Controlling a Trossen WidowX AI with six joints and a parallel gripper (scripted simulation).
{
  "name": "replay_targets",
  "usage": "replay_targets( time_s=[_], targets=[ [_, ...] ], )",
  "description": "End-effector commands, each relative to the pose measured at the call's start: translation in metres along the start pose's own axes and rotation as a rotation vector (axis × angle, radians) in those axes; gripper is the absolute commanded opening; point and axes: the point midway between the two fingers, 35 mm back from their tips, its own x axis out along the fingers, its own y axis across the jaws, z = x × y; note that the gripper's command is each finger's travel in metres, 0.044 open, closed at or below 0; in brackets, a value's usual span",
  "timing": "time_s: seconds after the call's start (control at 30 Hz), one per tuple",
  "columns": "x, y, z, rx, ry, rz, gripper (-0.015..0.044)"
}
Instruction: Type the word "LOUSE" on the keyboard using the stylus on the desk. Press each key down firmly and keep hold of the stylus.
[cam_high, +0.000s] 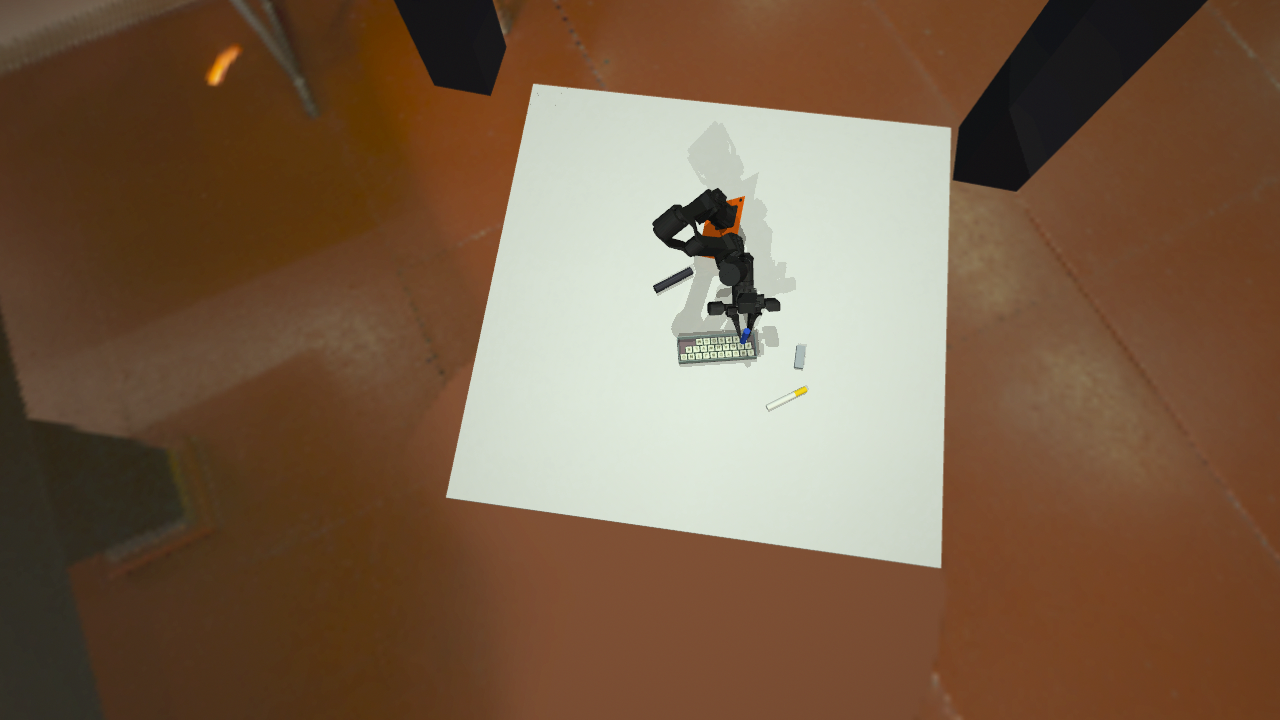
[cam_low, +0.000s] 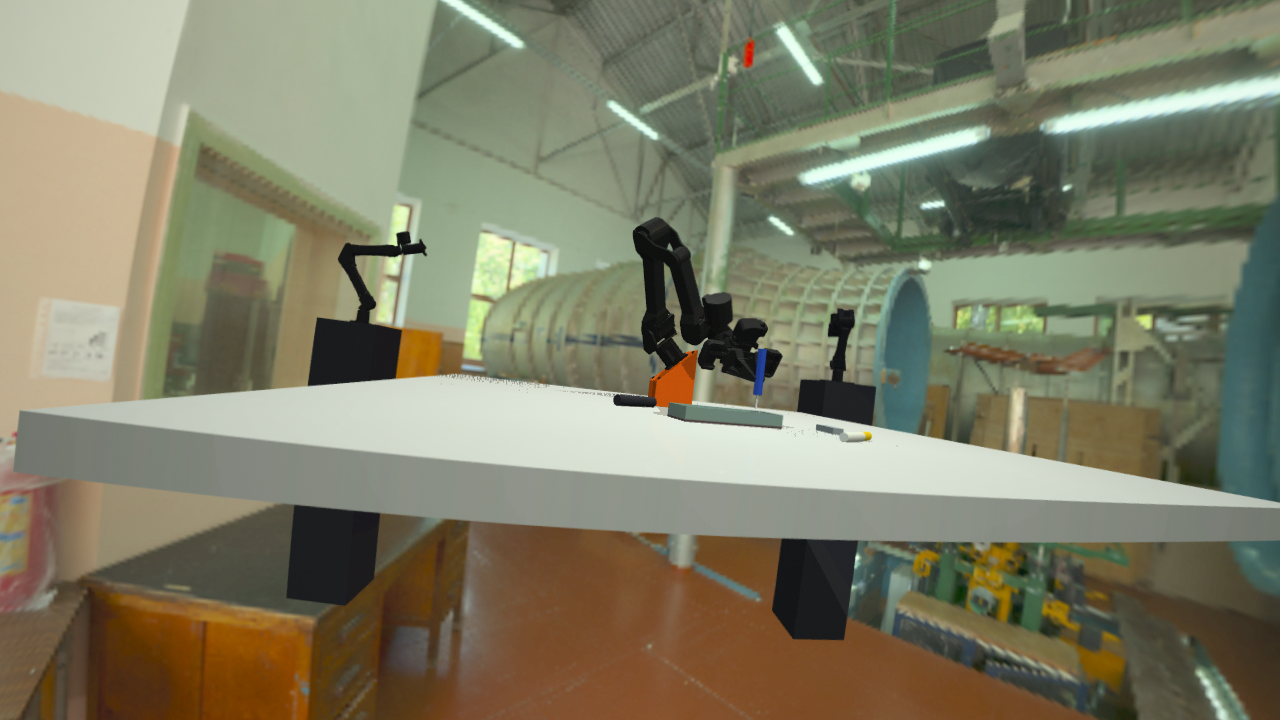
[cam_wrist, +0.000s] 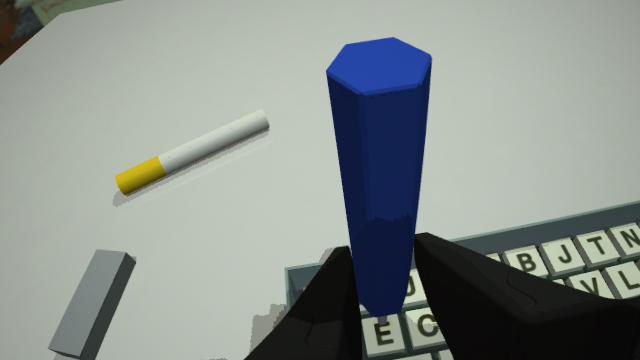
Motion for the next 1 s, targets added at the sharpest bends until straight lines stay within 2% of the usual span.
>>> replay_targets(
  time_s=[0.0,0.97],
  targets=[
    [0.002,0.001,-0.001,-0.004,-0.002,0.004,0.0081],
    [0.010,0.001,-0.015,-0.005,-0.001,0.004,0.0081]
  ],
)
